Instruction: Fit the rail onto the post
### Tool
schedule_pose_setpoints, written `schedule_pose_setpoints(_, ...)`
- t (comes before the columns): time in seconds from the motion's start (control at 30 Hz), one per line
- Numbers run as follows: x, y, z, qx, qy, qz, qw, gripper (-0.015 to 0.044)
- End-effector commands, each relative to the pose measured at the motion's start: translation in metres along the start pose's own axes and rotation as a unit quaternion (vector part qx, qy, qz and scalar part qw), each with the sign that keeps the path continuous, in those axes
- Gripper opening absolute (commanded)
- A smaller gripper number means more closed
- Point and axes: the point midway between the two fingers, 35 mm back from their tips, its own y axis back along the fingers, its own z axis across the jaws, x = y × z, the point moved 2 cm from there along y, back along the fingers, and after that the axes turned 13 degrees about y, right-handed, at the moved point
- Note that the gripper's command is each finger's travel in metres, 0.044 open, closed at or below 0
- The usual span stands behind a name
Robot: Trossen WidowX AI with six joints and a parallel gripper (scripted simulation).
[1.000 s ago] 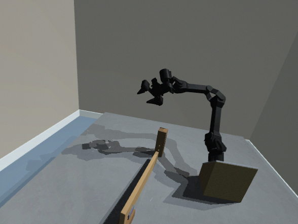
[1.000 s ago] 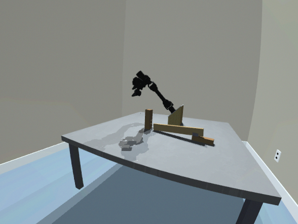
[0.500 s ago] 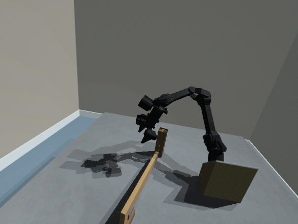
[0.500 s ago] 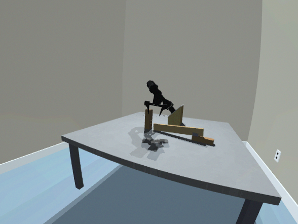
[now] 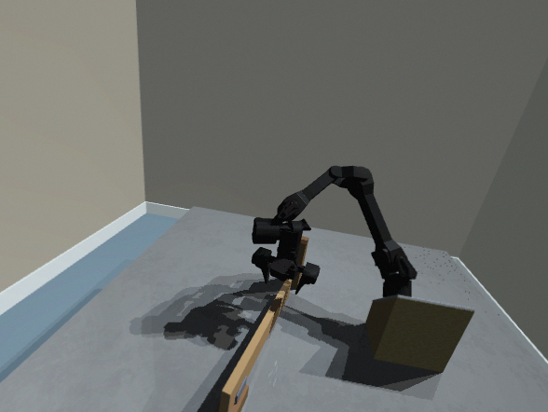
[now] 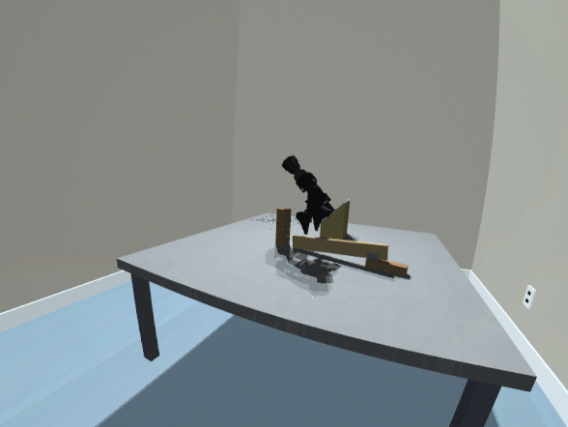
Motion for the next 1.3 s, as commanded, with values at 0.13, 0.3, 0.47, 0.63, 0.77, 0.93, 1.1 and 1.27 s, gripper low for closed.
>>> schedule_pose_setpoints(0.13, -0.003, -0.007, 0.000, -0.004, 0.012, -0.001, 1.000, 0.0440)
schedule_pose_setpoints(0.3, -0.003, -0.015, 0.000, -0.004, 0.012, -0.001, 1.000, 0.0440)
schedule_pose_setpoints(0.47, -0.004, -0.023, -0.001, -0.004, 0.012, -0.002, 1.000, 0.0440)
schedule_pose_setpoints(0.63, -0.004, -0.031, -0.001, -0.004, 0.012, -0.002, 1.000, 0.0440)
schedule_pose_setpoints(0.77, -0.004, -0.037, -0.001, -0.004, 0.012, -0.001, 1.000, 0.0440)
schedule_pose_setpoints(0.93, -0.004, -0.045, -0.001, -0.004, 0.012, -0.001, 1.000, 0.0440)
schedule_pose_setpoints(1.1, -0.003, -0.053, 0.000, -0.004, 0.012, -0.001, 1.000, 0.0440)
schedule_pose_setpoints(1.27, -0.003, -0.061, 0.000, -0.004, 0.012, 0.000, 1.000, 0.0440)
